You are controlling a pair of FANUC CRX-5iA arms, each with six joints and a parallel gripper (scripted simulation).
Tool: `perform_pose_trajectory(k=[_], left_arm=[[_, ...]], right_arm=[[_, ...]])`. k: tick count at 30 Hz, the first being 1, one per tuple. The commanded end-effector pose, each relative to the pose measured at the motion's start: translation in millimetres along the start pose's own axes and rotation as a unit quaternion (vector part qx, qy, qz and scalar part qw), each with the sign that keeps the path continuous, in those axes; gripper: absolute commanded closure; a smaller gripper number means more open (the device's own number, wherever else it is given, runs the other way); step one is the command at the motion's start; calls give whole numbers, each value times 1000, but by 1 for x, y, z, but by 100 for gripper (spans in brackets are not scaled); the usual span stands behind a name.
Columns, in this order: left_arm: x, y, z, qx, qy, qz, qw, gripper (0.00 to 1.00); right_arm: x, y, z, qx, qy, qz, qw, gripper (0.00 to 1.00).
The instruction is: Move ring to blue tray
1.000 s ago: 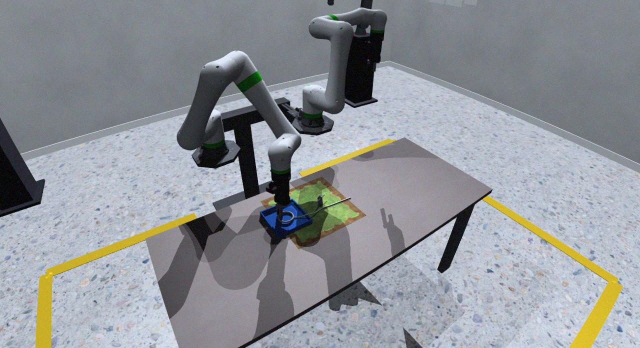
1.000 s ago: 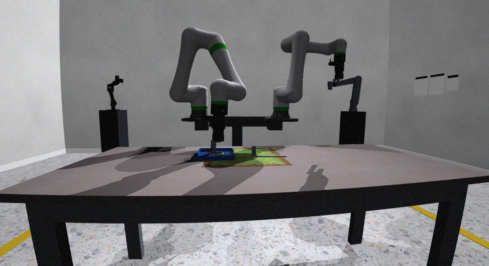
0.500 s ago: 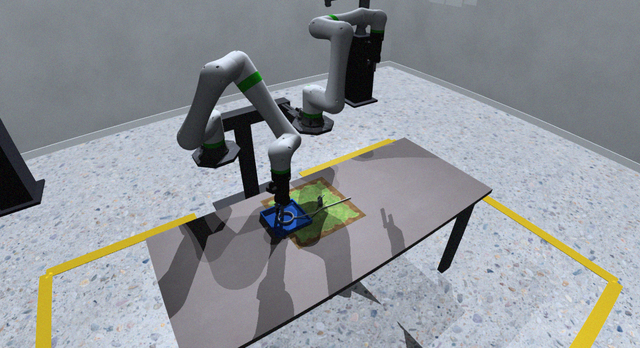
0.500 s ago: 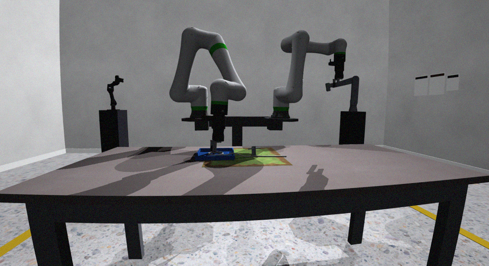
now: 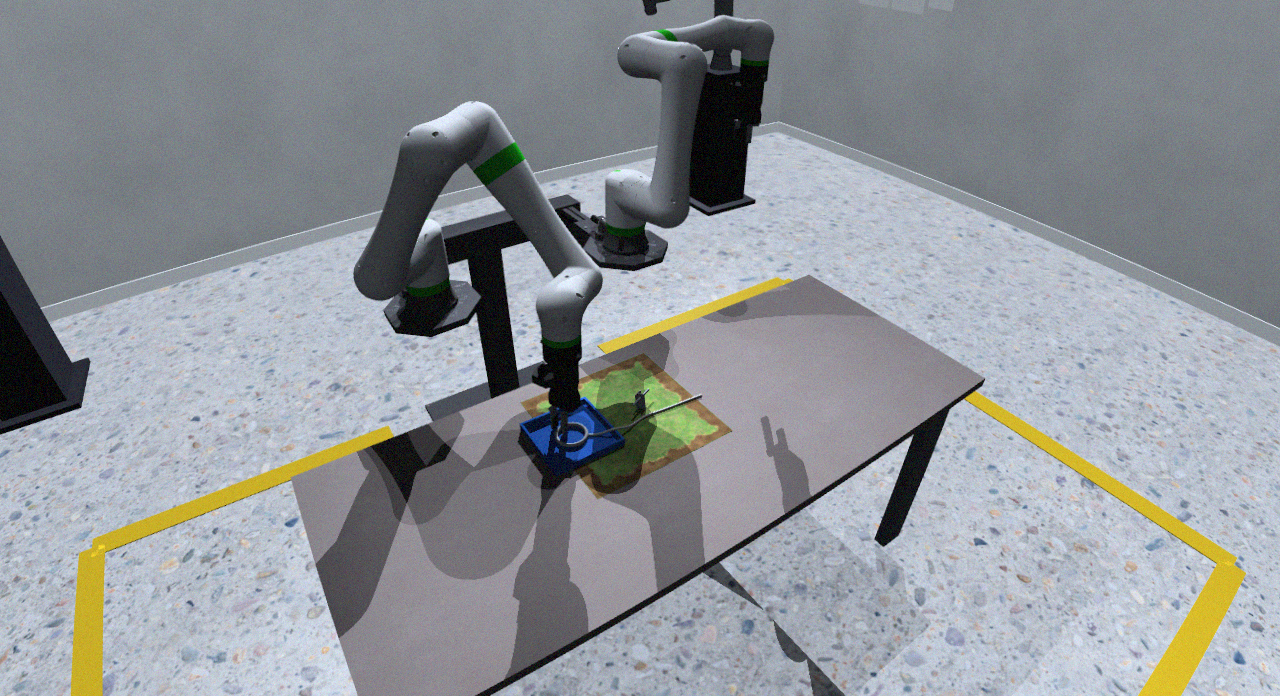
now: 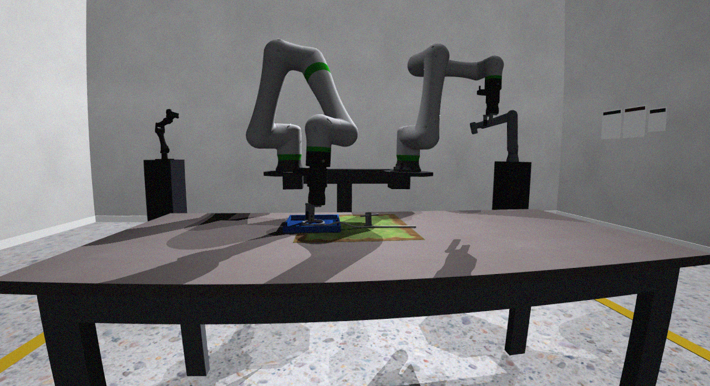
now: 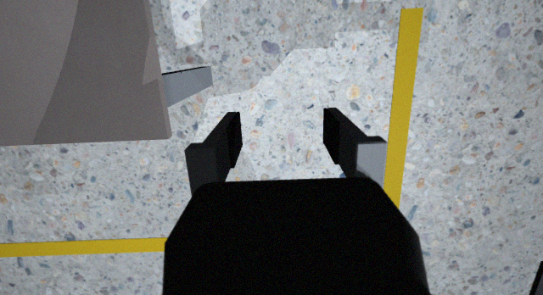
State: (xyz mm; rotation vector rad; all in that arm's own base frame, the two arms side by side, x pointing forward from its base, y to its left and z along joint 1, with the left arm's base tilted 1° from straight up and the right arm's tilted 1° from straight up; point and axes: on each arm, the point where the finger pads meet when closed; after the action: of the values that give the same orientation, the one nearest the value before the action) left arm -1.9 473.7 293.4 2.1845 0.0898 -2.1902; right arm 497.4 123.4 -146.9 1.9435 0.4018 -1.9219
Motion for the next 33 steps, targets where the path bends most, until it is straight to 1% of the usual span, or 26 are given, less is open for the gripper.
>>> perform_pose_trajectory(k=[1, 11, 17, 21, 31, 32, 33], left_arm=[[-1, 0, 0, 0, 0, -1, 1000, 0], [-1, 0, 0, 0, 0, -1, 1000, 0], [-1, 0, 0, 0, 0, -1, 1000, 0], [-1, 0, 0, 0, 0, -1, 1000, 0], [-1, 0, 0, 0, 0, -1, 1000, 0], [-1, 0, 0, 0, 0, -1, 1000, 0], [-1, 0, 0, 0, 0, -1, 1000, 0]], right_arm=[[-1, 0, -1, 0, 1, 0, 1000, 45], [-1, 0, -1, 0, 1, 0, 1000, 45], [-6, 0, -1, 0, 1, 0, 1000, 45], [-20, 0, -1, 0, 1, 0, 1000, 45], [-78, 0, -1, 0, 1, 0, 1000, 45], [-83, 0, -1, 0, 1, 0, 1000, 45], [-83, 0, -1, 0, 1, 0, 1000, 45]])
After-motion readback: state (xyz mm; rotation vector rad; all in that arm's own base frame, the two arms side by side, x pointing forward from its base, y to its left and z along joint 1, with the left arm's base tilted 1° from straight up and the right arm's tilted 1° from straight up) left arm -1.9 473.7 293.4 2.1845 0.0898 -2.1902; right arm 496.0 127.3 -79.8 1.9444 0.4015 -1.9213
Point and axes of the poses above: on each arm, the point where the finger pads meet when closed, its own x axis out along the fingers, its own z axis across the jaws, y = z × x, and after that the axes turned 4 degrees about -x, right-handed
